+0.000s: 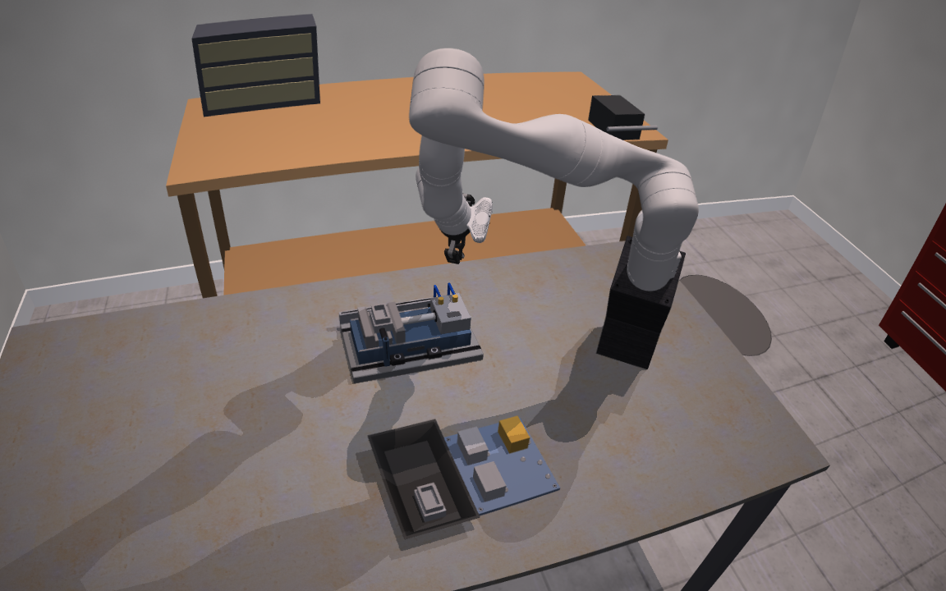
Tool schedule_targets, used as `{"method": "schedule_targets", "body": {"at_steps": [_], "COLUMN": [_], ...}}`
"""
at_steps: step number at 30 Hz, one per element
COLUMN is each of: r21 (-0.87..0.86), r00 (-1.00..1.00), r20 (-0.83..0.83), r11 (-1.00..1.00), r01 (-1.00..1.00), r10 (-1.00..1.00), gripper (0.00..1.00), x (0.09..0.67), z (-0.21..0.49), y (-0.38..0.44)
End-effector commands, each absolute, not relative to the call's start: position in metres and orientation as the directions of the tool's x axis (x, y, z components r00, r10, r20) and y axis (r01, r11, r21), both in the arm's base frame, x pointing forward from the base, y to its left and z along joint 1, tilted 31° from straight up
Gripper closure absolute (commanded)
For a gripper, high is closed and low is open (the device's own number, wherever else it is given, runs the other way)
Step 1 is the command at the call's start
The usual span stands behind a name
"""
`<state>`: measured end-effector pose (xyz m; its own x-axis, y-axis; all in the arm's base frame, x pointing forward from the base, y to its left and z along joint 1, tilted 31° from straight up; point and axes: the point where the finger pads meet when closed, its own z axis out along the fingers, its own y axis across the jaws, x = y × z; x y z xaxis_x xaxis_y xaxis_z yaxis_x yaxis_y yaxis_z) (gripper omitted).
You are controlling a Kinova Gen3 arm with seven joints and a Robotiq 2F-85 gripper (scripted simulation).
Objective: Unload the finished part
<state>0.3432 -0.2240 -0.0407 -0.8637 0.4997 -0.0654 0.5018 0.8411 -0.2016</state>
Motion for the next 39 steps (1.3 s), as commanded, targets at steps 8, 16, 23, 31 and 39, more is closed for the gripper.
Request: {"method": "schedule_targets", "body": {"at_steps": [8, 16, 23, 31, 39], "r21": [-0.188, -0.166, -0.142, -0.119, -0.121], "r00": [-0.849, -0.834, -0.817, -0.8, -0.799], "r20": [-0.067, -0.057, -0.056, -0.049, -0.042], "r11": [0.829, 0.818, 0.806, 0.791, 0.791], "r01": [0.527, 0.55, 0.575, 0.599, 0.6], "r10": [0.525, 0.549, 0.574, 0.598, 0.6], "gripper": [0.0, 0.0, 0.0, 0.0, 0.0], "x": [0.346, 0.351, 0.36, 0.366, 0.362], "z": [-0.037, -0.036, -0.034, -0.032, -0.033], "y": [-0.226, -0.223, -0.222, -0.219, -0.218]}}
